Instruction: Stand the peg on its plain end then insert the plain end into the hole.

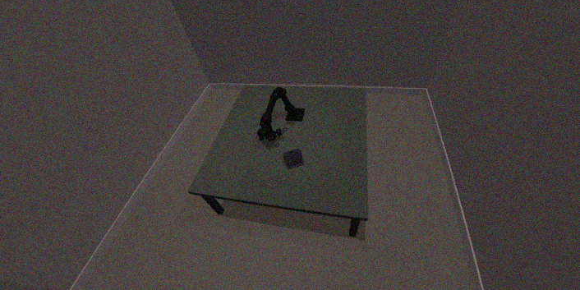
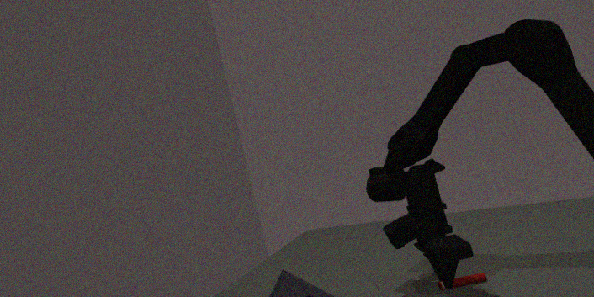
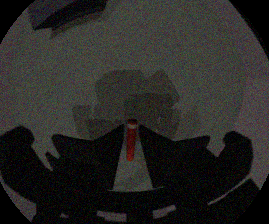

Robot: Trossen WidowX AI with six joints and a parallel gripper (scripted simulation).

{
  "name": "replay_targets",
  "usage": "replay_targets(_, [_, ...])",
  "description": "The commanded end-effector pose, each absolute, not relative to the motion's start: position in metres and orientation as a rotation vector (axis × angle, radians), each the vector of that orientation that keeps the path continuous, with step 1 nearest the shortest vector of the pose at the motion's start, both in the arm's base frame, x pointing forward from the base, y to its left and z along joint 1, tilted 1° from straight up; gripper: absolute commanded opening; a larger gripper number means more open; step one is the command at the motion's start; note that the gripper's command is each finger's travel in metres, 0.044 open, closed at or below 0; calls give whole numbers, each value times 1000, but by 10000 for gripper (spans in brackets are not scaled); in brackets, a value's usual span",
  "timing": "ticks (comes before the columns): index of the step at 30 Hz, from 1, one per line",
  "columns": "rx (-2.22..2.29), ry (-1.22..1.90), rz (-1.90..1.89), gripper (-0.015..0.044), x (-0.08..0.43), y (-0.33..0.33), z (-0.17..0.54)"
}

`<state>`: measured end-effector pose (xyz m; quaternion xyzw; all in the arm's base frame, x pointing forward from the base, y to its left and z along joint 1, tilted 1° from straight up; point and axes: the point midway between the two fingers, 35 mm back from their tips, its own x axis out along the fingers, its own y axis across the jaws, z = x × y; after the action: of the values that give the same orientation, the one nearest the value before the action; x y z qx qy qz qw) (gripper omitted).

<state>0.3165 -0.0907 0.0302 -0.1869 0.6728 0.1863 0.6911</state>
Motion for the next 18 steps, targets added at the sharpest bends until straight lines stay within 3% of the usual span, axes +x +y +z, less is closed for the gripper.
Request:
replay_targets(1, [-415,1506,408,90,317,-91,30])
replay_targets(7, [-415,1506,408,50,317,-91,30])
replay_targets(18, [-405,1455,424,49,315,-92,34])
